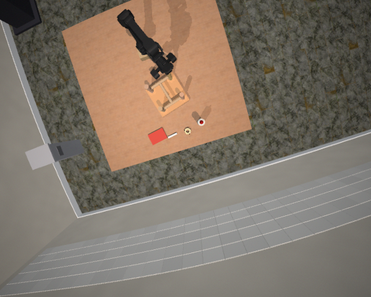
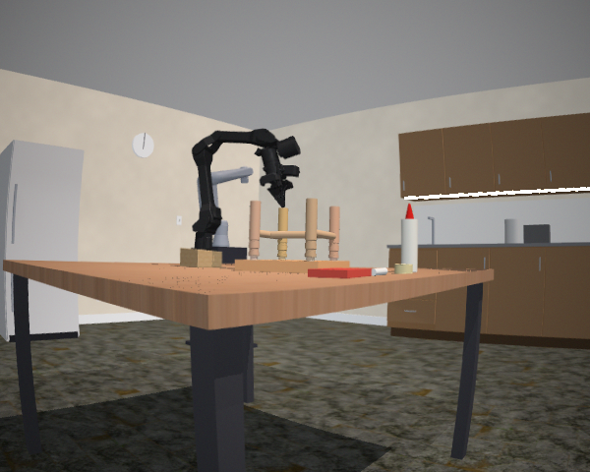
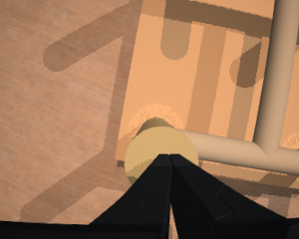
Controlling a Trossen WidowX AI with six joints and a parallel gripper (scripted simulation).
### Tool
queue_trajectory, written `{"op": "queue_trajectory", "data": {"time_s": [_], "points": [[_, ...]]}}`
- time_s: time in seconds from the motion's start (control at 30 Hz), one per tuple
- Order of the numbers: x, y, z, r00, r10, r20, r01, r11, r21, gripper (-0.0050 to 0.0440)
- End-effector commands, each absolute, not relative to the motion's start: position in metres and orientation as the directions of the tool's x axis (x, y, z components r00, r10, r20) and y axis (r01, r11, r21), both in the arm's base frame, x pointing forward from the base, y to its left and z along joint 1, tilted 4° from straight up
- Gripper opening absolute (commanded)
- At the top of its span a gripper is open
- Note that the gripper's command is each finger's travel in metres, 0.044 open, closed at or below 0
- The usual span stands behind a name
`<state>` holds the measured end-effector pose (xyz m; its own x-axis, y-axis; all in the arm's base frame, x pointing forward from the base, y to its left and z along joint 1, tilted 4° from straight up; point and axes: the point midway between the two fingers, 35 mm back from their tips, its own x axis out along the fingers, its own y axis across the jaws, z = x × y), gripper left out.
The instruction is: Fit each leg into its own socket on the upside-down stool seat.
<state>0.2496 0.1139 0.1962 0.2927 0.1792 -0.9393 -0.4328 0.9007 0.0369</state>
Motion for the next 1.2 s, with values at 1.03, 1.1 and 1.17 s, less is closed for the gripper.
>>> {"op": "queue_trajectory", "data": {"time_s": [1.03,1.1,1.17], "points": [[0.366,0.066,0.235,0.443,0.147,-0.885,-0.221,0.974,0.051,0.0],[0.382,0.057,0.236,0.46,0.134,-0.878,-0.187,0.981,0.051,0.0],[0.397,0.047,0.237,0.476,0.12,-0.871,-0.155,0.987,0.051,0.0]]}}
